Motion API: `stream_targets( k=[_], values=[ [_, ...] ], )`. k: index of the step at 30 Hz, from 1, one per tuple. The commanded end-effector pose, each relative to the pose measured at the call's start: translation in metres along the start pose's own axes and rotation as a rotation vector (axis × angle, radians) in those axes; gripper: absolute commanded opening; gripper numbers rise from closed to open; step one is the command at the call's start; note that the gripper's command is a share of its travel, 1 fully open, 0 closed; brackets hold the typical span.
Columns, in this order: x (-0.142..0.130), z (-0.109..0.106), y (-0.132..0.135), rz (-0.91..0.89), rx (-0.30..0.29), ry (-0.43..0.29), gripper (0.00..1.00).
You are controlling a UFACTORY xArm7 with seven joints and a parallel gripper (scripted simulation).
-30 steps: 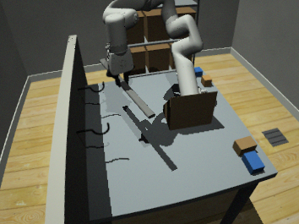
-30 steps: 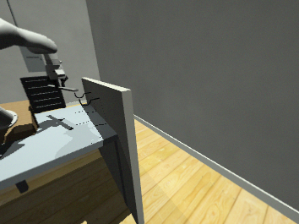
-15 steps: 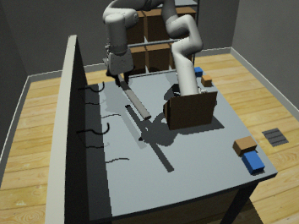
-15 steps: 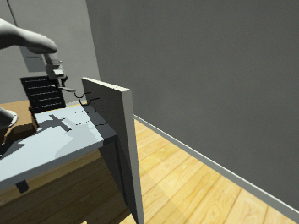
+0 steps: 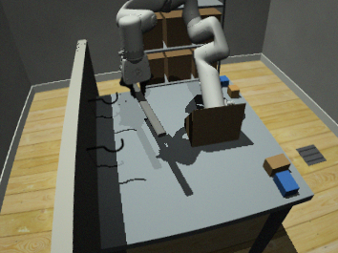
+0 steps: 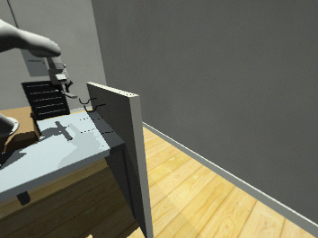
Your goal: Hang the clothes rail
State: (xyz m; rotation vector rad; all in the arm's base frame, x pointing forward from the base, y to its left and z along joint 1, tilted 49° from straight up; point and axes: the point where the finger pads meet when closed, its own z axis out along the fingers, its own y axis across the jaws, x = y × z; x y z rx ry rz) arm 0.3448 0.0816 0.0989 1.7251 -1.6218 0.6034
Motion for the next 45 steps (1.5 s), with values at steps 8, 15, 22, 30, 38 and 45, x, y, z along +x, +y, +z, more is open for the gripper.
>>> stream_targets(
  k=[8, 15, 22, 30, 38, 45],
  values=[
    [-0.0007, -0.0019, -0.0007, 0.052, 0.004, -0.002, 0.00],
    [-0.0007, -0.0019, -0.0007, 0.087, 0.004, -0.002, 0.00],
    [-0.0007, -0.0019, -0.0007, 0.112, 0.004, -0.002, 0.00],
    [-0.0007, -0.0019, -0.0007, 0.152, 0.004, -0.002, 0.00],
    [-0.0006, -0.0019, -0.0007, 0.175, 0.004, -0.003, 0.00],
    [-0.0007, -0.0019, -0.0007, 0.175, 0.004, -0.003, 0.00]
  ],
)
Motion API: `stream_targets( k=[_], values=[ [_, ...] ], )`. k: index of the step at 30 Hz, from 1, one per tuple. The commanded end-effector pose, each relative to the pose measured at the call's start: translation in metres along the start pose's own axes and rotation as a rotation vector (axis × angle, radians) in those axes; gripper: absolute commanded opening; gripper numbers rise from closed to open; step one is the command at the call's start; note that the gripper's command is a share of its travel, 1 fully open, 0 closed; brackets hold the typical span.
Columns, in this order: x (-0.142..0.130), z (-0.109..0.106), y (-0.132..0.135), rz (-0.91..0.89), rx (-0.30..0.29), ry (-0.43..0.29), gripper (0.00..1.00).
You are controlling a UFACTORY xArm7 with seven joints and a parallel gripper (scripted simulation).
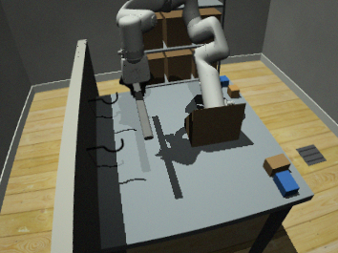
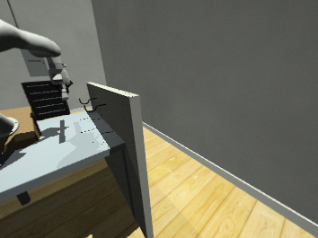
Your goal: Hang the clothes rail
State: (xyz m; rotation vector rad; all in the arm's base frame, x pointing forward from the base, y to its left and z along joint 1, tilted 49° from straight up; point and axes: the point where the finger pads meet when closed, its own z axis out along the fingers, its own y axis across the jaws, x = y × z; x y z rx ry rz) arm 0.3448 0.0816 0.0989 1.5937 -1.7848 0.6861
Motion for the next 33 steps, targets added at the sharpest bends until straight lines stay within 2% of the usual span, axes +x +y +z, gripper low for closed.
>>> stream_targets(
  k=[1, 13, 33],
  values=[
    [-0.001, -0.002, -0.001, 0.000, 0.004, -0.003, 0.00],
    [-0.001, -0.002, -0.001, 0.000, 0.004, -0.003, 0.00],
    [-0.001, -0.002, -0.036, 0.000, 0.004, -0.003, 0.00]
  ],
)
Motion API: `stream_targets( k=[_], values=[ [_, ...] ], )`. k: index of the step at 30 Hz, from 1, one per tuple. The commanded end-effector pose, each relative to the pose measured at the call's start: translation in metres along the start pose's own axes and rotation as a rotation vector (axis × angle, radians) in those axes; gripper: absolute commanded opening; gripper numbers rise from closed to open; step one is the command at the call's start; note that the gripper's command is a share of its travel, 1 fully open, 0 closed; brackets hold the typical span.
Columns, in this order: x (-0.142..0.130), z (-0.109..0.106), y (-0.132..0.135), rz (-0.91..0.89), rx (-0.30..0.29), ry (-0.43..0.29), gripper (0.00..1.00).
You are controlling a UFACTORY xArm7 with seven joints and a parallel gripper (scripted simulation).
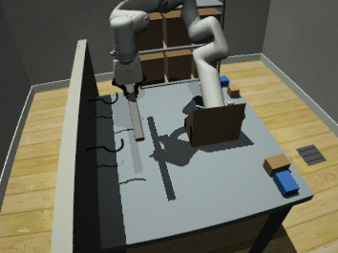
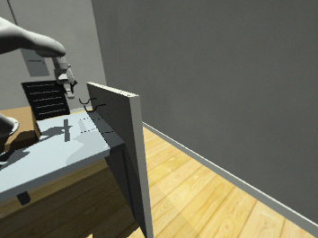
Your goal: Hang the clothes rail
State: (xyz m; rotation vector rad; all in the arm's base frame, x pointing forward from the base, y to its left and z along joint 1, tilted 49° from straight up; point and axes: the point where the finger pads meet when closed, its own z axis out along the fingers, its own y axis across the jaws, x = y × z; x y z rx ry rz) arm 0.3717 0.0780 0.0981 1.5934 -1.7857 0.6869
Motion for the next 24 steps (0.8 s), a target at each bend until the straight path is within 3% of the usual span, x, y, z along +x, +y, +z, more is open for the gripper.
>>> stream_targets(
  k=[1, 24],
  values=[
    [-0.001, -0.002, -0.011, 0.000, 0.004, -0.003, 0.00],
    [-0.001, -0.002, -0.053, 0.000, 0.004, -0.003, 0.00]
  ],
)
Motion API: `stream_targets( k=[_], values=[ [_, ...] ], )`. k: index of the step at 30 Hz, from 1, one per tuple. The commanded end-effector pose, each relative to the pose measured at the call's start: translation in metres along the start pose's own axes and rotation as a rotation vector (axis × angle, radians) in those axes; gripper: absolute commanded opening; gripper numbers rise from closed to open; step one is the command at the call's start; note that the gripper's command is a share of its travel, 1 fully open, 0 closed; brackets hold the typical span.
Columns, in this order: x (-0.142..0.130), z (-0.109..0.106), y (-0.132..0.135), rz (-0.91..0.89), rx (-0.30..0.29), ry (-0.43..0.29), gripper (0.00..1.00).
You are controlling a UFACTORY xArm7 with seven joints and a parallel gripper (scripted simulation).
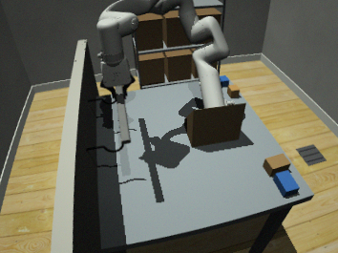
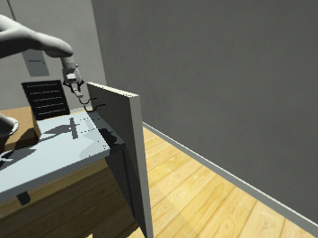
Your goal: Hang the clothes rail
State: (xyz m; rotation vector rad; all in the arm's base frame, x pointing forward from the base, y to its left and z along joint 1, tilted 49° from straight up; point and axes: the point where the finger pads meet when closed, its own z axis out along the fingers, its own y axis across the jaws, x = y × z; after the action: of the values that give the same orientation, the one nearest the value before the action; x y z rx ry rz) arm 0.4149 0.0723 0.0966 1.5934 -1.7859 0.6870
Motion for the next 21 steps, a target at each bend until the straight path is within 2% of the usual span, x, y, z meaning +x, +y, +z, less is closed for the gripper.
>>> stream_targets(
  k=[1, 21],
  values=[
    [-0.001, -0.002, -0.010, -0.001, 0.004, -0.003, 0.00],
    [-0.001, -0.002, -0.044, -0.001, 0.004, -0.003, 0.00]
  ],
)
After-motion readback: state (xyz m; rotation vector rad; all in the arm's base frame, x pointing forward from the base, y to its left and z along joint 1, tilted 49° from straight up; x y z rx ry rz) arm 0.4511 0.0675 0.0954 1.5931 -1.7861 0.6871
